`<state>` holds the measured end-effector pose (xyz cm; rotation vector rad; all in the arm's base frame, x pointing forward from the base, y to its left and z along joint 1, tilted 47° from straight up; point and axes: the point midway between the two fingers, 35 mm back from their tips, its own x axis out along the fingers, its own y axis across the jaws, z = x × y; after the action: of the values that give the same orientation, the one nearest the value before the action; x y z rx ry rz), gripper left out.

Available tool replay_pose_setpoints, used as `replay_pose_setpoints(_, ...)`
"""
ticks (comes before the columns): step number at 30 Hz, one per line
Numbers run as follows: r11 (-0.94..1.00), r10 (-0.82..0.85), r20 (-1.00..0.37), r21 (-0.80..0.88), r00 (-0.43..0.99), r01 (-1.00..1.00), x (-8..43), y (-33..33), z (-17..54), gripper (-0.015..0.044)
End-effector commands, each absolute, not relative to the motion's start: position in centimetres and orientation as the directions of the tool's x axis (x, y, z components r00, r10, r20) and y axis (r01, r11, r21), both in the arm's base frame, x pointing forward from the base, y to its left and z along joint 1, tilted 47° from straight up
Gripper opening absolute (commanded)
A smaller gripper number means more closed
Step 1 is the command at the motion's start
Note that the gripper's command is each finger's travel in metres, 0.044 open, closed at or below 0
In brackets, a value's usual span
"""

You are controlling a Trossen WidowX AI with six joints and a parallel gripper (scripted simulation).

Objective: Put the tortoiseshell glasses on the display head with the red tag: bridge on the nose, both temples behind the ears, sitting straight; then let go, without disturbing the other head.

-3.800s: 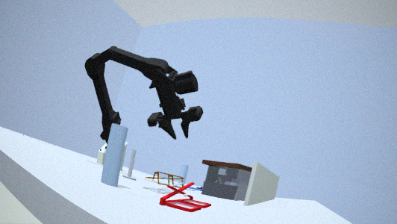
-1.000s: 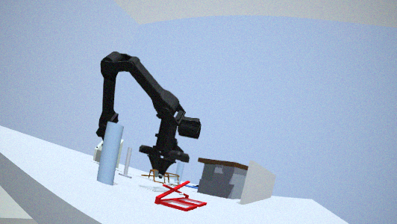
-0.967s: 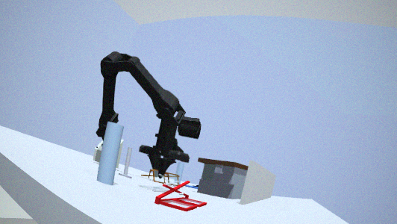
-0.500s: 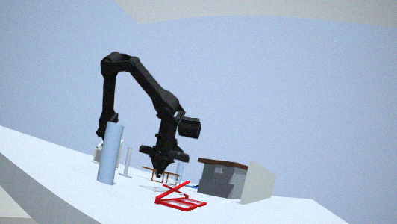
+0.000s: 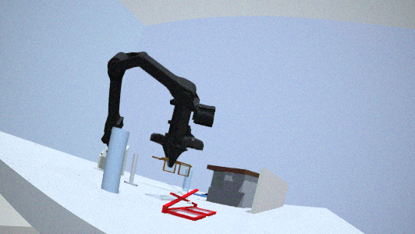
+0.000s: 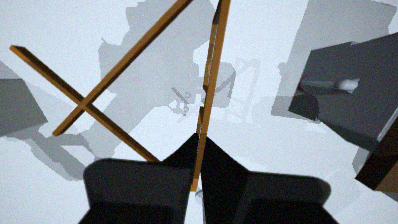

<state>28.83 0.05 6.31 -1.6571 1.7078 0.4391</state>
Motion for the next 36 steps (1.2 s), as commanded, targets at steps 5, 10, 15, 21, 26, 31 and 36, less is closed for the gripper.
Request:
replay_pose_setpoints(5,0.123,-0.726,-0.683,-0.240,0.078,-0.963,28.5,2.9,9.0,0.0000)
replay_pose_setpoints(10,0.124,-0.723,-0.686,-0.239,0.077,-0.963,28.8,2.5,9.4,0.0000)
replay_pose_setpoints(15,0.127,-0.712,-0.698,-0.234,0.076,-0.964,30.1,0.7,11.5,0.0000)
replay_pose_setpoints(21,0.128,-0.703,-0.707,-0.233,0.077,-0.964,31.5,-2.1,14.7,0.0000)
replay_pose_setpoints(26,0.127,-0.701,-0.709,-0.235,0.080,-0.964,32.0,-4.8,17.5,0.0000)
replay_pose_setpoints(31,0.125,-0.705,-0.704,-0.239,0.083,-0.963,32.1,-7.5,20.5,0.0000)
replay_pose_setpoints(36,0.123,-0.715,-0.694,-0.243,0.084,-0.962,31.6,-10.4,23.5,0.0000)
